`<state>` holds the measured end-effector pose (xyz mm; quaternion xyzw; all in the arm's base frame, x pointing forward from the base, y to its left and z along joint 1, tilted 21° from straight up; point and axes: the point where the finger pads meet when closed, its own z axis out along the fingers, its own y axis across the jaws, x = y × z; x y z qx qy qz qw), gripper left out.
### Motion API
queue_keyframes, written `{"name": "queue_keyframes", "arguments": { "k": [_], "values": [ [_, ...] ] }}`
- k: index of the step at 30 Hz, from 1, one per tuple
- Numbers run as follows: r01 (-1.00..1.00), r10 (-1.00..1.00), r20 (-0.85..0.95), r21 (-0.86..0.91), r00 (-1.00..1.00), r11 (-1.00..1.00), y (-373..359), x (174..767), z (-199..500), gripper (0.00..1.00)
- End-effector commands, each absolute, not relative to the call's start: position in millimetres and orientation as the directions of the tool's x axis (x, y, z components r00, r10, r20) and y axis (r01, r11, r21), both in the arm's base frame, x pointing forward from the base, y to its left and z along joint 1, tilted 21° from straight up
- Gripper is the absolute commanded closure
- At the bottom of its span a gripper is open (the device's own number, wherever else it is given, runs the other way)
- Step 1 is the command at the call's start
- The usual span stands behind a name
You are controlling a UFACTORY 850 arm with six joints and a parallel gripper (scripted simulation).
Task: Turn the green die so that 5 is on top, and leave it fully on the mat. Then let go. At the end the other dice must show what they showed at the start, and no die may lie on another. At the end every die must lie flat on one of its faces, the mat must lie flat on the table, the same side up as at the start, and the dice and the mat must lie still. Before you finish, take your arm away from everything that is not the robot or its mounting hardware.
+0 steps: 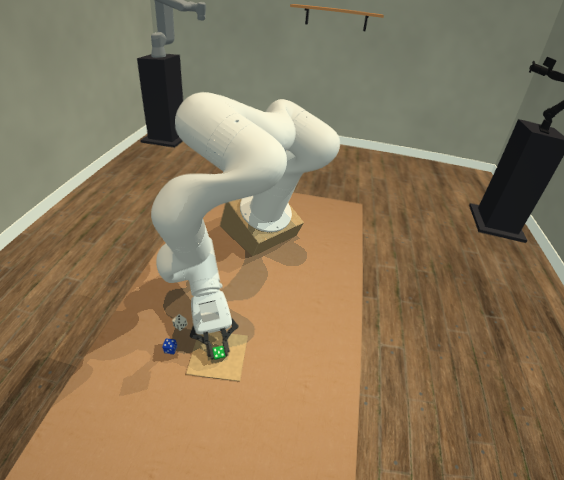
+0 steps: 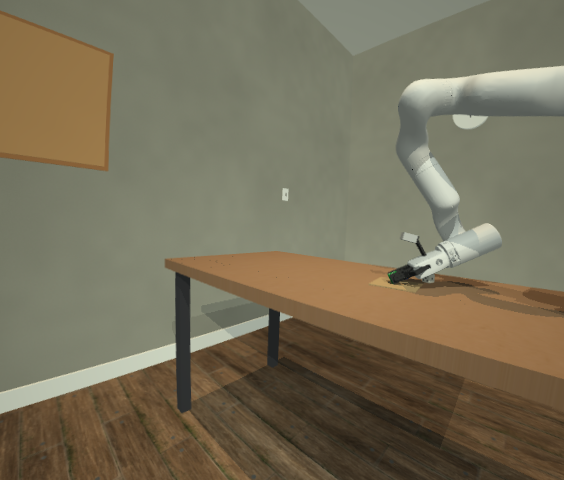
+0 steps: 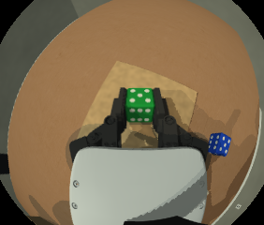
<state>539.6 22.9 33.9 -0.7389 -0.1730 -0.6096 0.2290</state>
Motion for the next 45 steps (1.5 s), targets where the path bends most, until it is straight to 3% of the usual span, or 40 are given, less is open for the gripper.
{"name": "queue_keyframes", "arguments": {
  "k": [1,7,11,18,45],
  "values": [
    [0.535,-0.023,0.980,-0.127,0.196,-0.836,22.6,539.9,34.4,0.73],
    [0.535,-0.023,0.980,-0.127,0.196,-0.836,22.6,539.9,34.4,0.65],
    [0.535,-0.023,0.980,-0.127,0.196,-0.836,22.6,539.9,34.4,0.65],
    [0.535,-0.023,0.980,-0.127,0.196,-0.836,22.6,539.9,34.4,0.53],
    [0.535,-0.023,0.980,-0.127,0.196,-0.836,22.6,539.9,34.4,0.53]
  ]
}}
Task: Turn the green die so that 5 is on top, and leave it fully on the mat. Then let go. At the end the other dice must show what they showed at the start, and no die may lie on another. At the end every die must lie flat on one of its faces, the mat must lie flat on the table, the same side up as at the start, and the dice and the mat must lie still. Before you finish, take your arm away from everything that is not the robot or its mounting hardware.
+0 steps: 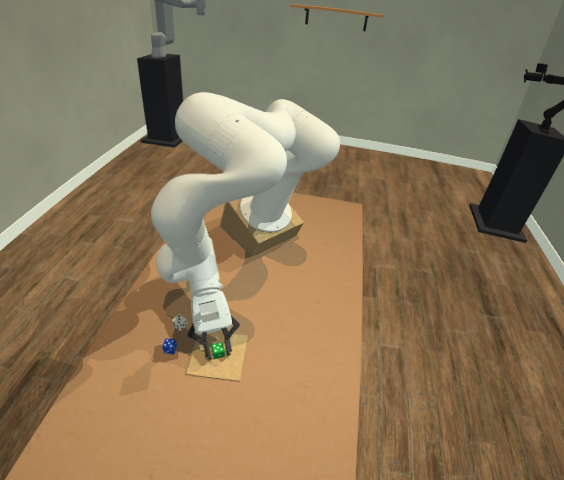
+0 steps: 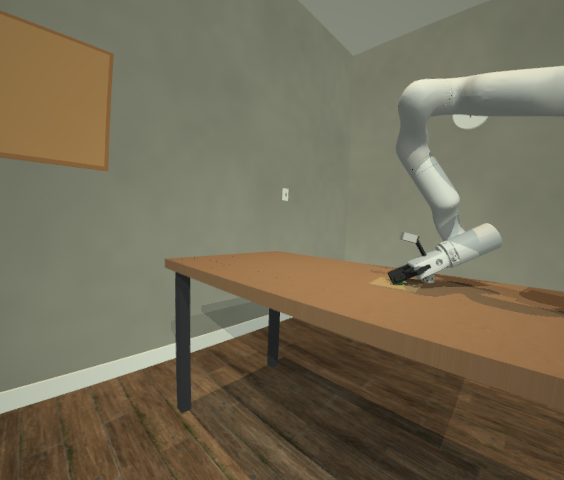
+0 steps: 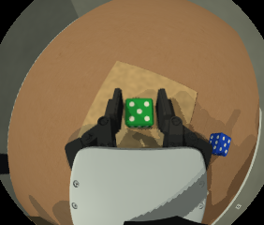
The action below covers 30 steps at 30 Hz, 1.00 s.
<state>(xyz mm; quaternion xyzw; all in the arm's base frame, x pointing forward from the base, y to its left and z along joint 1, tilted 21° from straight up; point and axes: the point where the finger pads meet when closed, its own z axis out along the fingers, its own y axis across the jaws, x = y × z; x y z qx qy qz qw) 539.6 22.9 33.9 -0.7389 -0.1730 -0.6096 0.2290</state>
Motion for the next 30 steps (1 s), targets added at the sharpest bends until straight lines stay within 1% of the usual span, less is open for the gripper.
{"name": "queue_keyframes", "arguments": {
  "k": [1,20,30],
  "values": [
    [0.535,-0.023,0.980,-0.127,0.196,-0.836,22.6,539.9,34.4,0.53],
    [0.535,-0.023,0.980,-0.127,0.196,-0.836,22.1,539.2,34.5,0.53],
    [0.535,-0.023,0.980,-0.127,0.196,-0.836,6.2,515.4,38.9,0.53]
  ]
}}
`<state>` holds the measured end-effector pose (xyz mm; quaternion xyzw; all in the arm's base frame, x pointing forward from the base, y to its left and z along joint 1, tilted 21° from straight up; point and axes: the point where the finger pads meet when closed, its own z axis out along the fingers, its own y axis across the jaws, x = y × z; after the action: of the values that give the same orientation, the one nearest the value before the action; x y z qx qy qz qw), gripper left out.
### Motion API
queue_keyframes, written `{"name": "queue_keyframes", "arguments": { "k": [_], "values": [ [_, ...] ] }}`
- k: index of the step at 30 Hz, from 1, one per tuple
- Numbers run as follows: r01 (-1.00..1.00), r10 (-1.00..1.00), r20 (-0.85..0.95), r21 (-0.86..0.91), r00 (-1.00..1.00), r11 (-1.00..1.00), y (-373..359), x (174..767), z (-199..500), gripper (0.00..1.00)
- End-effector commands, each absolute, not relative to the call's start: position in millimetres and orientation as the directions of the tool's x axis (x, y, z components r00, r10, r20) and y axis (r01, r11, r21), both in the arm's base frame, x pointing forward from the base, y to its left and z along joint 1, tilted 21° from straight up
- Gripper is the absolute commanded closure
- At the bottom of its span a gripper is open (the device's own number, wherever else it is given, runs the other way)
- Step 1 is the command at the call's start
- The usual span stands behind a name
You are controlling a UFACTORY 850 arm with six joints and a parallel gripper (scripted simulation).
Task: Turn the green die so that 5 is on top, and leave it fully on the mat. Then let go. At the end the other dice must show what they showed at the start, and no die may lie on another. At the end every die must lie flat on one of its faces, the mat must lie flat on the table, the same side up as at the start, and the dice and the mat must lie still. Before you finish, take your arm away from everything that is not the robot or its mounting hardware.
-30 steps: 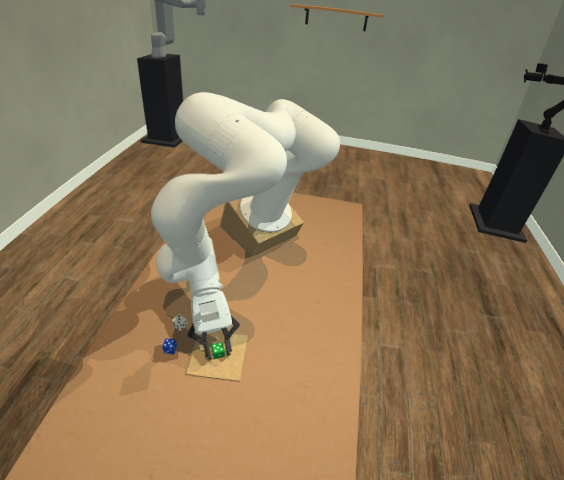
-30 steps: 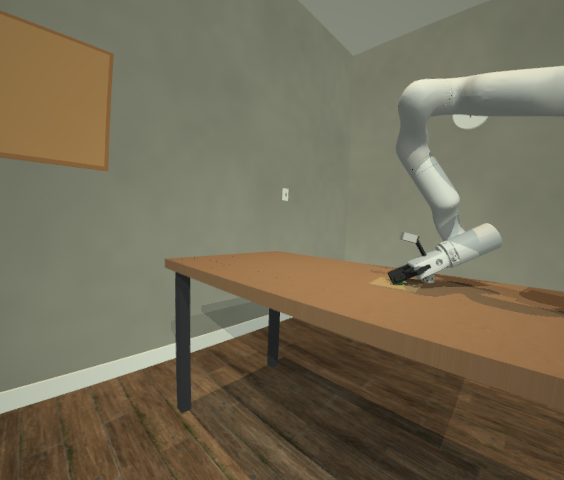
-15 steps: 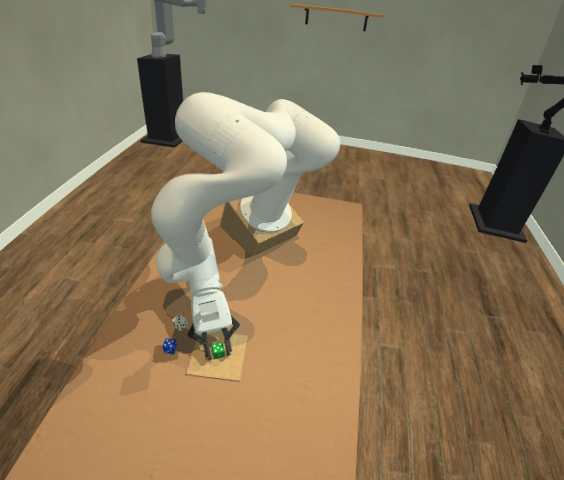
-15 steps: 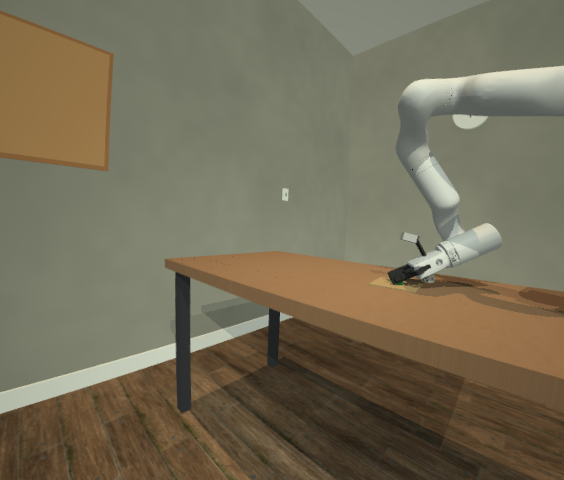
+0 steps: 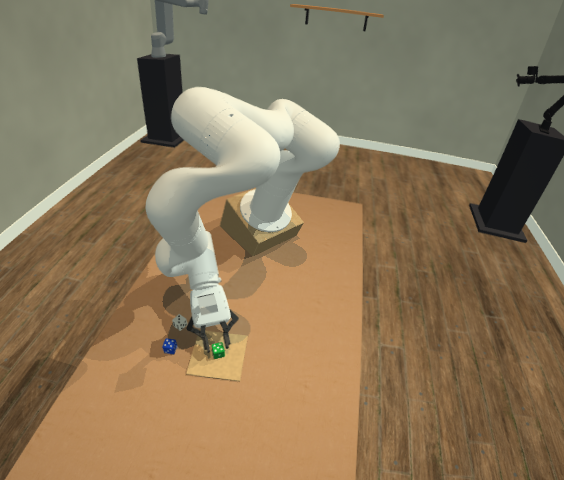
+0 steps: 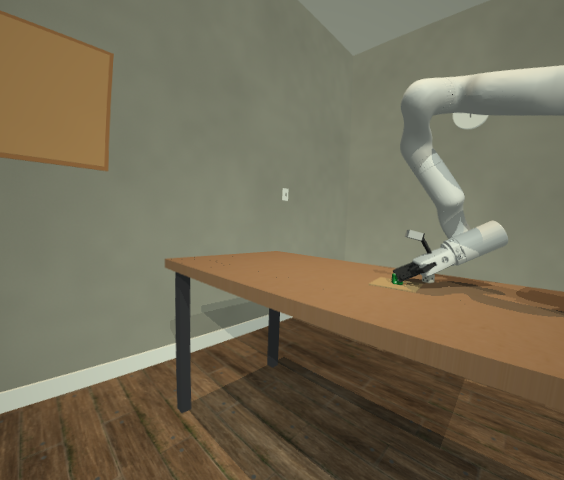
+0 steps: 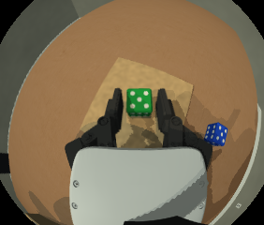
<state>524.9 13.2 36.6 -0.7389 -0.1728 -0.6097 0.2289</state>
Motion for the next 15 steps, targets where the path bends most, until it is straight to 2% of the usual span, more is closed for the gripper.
{"name": "queue_keyframes", "arguments": {
  "k": [1,15],
  "values": [
    [0.535,-0.023,0.980,-0.127,0.196,-0.836,4.2,512.4,39.5,0.53],
    [0.535,-0.023,0.980,-0.127,0.196,-0.836,-4.9,498.8,42.3,0.53]
  ]
}}
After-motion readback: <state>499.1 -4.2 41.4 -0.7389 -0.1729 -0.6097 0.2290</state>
